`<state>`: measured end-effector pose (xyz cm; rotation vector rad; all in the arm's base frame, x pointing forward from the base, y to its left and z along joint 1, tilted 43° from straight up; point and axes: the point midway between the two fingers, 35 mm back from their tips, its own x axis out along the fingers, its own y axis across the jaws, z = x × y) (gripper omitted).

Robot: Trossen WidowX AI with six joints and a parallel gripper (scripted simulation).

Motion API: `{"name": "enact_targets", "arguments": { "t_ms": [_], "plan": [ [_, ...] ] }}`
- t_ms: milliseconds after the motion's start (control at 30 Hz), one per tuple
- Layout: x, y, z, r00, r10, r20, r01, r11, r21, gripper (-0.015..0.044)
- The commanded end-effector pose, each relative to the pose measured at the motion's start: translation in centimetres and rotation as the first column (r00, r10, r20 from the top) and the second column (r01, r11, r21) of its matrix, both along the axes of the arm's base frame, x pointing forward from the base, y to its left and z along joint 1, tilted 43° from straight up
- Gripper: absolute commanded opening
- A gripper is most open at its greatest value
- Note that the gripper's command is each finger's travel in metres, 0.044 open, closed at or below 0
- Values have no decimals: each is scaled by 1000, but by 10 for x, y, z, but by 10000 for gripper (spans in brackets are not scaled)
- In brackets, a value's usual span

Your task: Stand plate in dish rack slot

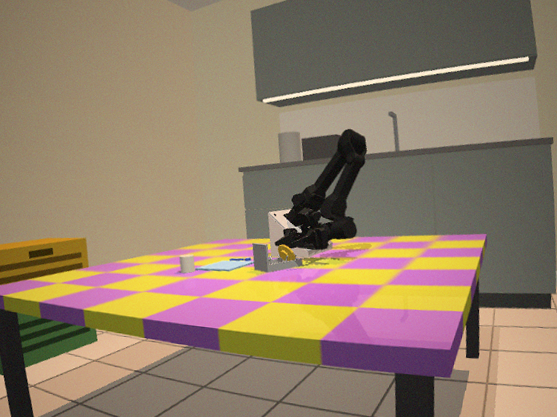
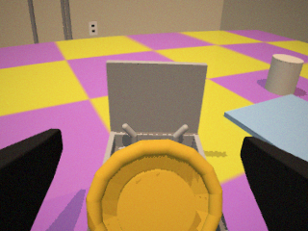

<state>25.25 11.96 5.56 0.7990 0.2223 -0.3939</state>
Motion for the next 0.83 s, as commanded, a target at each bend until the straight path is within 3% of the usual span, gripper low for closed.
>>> {"name": "enact_targets", "arguments": {
  "t_ms": [0, 300, 433, 800],
  "plan": [
    [2, -14, 18, 1000, -4, -5, 4, 1000, -4, 400],
    [3, -59, 72, 1000, -2, 2, 2, 1000, -31, 400],
    [2, -62, 76, 1000, -1, 0, 1, 999, -39, 400],
    [19, -82, 58, 964, 22, -265, -91, 964, -249, 400]
  ]
}}
